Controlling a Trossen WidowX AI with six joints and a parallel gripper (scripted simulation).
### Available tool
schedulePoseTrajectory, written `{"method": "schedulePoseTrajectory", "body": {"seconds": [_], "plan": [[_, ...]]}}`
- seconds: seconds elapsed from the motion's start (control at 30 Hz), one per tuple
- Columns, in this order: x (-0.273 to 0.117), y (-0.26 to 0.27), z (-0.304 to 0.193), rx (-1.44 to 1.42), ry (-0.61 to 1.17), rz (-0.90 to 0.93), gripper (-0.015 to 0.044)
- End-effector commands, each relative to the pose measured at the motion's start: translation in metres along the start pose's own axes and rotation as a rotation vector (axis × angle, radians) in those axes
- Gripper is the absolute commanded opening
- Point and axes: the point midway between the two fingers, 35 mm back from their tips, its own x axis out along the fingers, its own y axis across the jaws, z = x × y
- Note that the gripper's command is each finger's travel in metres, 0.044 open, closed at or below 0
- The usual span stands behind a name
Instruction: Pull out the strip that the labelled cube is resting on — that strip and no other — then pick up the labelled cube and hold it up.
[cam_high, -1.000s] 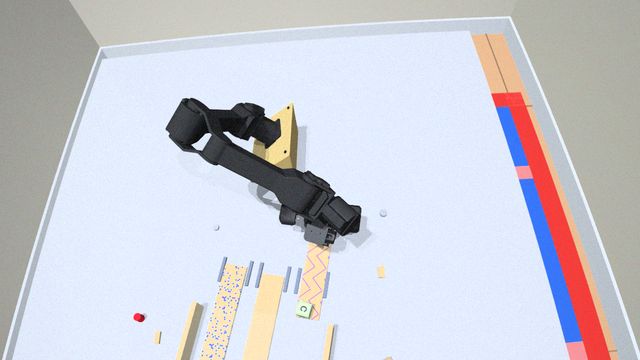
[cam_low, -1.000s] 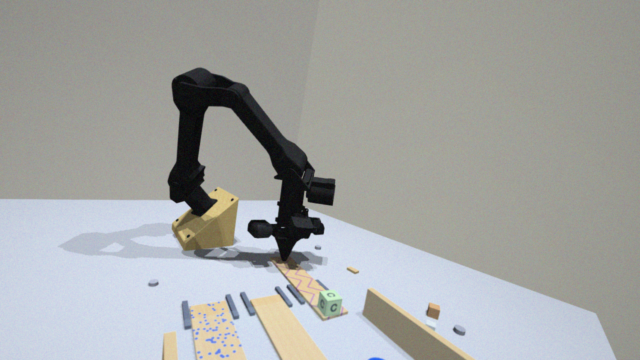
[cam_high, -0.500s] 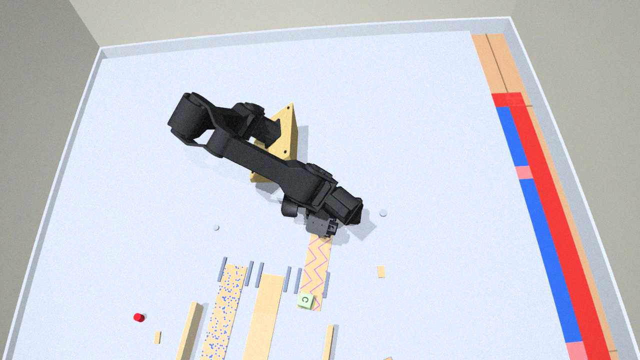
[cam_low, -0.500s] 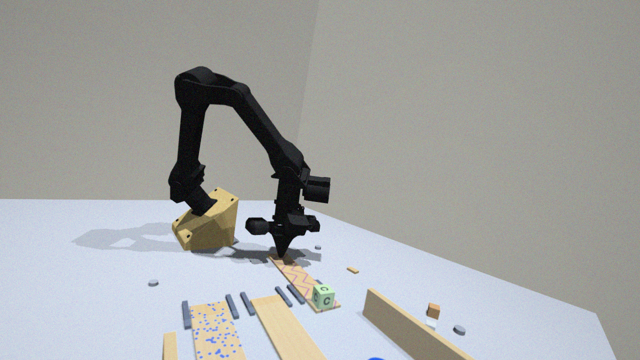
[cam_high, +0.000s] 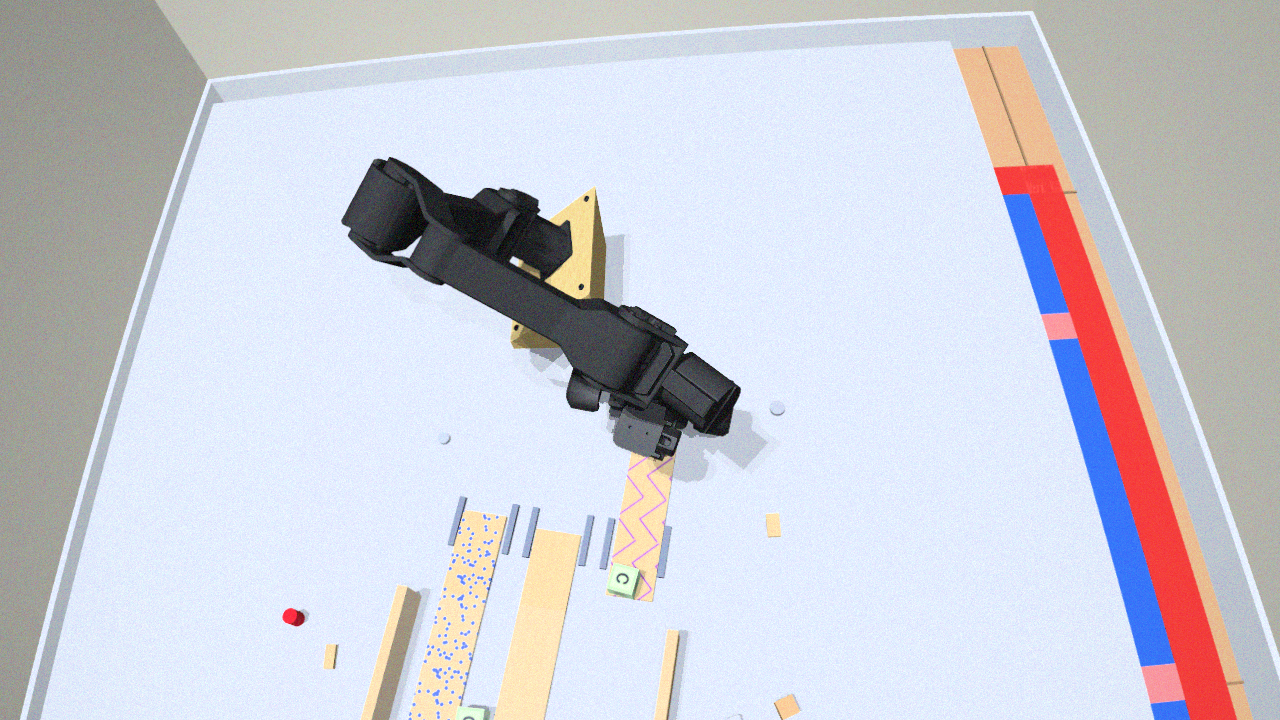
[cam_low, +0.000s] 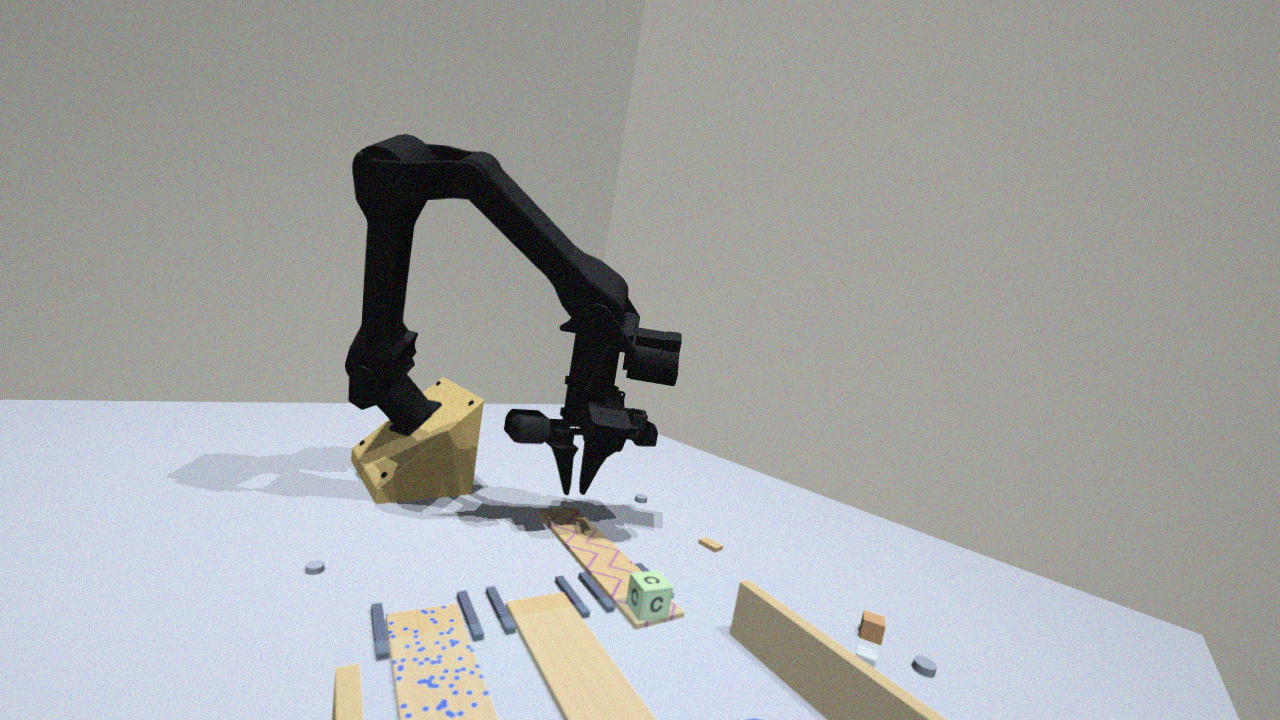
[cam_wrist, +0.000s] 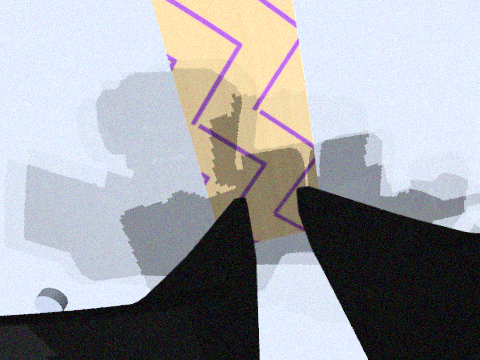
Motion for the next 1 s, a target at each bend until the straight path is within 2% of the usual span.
{"method": "schedulePoseTrajectory", "body": {"seconds": [0.0,0.33,0.97], "plan": [[-0.003,0.001,0.015,0.05,-0.004,0.001,0.0184],[-0.006,0.001,0.05,0.052,-0.006,0.001,0.044],[-0.013,0.003,0.115,0.054,-0.009,0.001,0.044]]}}
